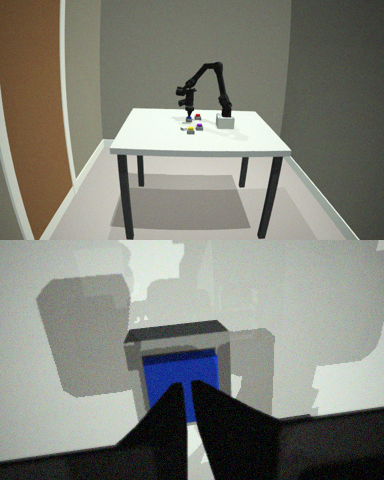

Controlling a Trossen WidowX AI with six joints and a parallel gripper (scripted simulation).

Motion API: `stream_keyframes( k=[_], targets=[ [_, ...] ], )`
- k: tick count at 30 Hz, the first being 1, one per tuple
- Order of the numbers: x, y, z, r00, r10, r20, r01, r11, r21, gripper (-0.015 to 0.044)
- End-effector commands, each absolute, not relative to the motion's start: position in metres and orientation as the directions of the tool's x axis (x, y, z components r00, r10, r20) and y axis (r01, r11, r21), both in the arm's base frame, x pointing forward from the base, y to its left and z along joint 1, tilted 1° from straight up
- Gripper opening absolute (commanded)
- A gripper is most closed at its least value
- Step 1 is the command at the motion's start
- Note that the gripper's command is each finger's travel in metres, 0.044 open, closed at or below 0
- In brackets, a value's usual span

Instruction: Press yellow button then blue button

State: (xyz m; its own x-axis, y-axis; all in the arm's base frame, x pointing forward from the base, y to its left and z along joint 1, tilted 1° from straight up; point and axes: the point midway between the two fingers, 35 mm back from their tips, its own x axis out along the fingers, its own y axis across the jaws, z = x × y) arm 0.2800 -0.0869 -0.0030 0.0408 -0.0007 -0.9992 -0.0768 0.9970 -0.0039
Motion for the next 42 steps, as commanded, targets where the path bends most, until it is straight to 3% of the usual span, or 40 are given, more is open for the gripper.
stream_keyframes(
  k=[1,17,26,40,42],
  targets=[
    [0.279,-0.086,-0.007,0.037,0.004,-0.999,-0.081,0.997,0.001,0.002],
    [0.279,-0.086,-0.007,0.037,0.004,-0.999,-0.081,0.997,0.001,0.002],
    [0.278,-0.086,0.027,0.037,0.004,-0.999,-0.081,0.997,0.001,0.002],
    [0.292,0.094,0.064,0.037,0.02,-0.999,-0.082,0.997,0.017,0.0387],
    [0.283,0.123,0.07,0.037,0.023,-0.999,-0.082,0.996,0.02,0.04]
  ],
)
